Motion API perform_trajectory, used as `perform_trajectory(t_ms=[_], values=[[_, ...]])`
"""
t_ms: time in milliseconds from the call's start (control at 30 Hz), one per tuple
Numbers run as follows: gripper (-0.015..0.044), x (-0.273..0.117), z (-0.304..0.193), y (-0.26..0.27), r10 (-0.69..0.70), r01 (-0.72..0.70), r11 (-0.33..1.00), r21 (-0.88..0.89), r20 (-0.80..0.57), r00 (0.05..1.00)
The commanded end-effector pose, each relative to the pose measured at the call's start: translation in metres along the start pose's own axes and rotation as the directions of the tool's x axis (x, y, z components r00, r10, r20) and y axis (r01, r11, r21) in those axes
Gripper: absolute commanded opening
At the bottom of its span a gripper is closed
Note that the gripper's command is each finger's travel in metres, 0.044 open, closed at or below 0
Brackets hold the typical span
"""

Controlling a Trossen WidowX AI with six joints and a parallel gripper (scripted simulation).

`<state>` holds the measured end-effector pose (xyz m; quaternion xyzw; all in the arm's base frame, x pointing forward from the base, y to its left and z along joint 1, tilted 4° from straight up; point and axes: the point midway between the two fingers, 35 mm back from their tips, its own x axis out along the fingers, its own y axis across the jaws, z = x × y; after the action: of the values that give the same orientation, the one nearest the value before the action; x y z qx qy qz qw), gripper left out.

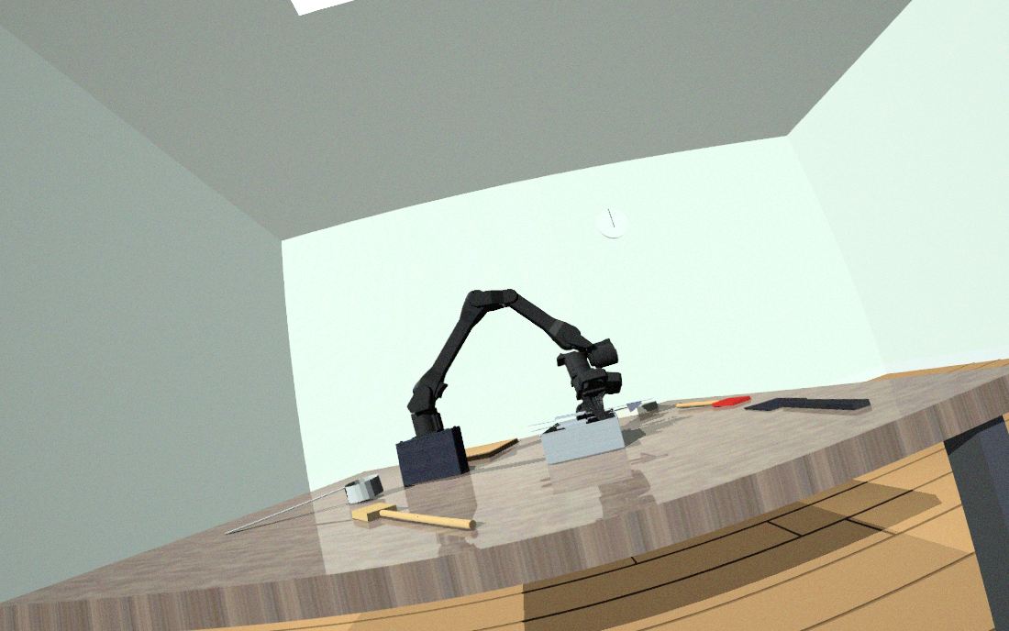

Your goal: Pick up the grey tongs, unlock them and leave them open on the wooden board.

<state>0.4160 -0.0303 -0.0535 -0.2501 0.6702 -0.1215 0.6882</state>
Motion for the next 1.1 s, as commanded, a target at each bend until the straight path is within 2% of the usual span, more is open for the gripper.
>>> perform_trajectory(t_ms=[0,467,633,733,900,1067], values=[[0.0141,-0.001,0.0,0.0,0.0,0.0,1.0,0.001,0.002,1.0],[0.0048,-0.001,0.0,0.0,0.0,0.0,1.0,0.001,0.002,1.0],[-0.0083,-0.001,0.0,0.0,0.0,0.0,1.0,0.001,0.002,1.0],[-0.015,-0.015,0.002,-0.009,-0.001,0.001,1.0,0.0,0.001,1.0],[-0.015,-0.065,0.001,-0.037,-0.003,0.003,1.0,-0.005,-0.001,1.0],[-0.015,-0.068,0.001,-0.039,-0.003,0.003,1.0,-0.005,-0.001,1.0]])
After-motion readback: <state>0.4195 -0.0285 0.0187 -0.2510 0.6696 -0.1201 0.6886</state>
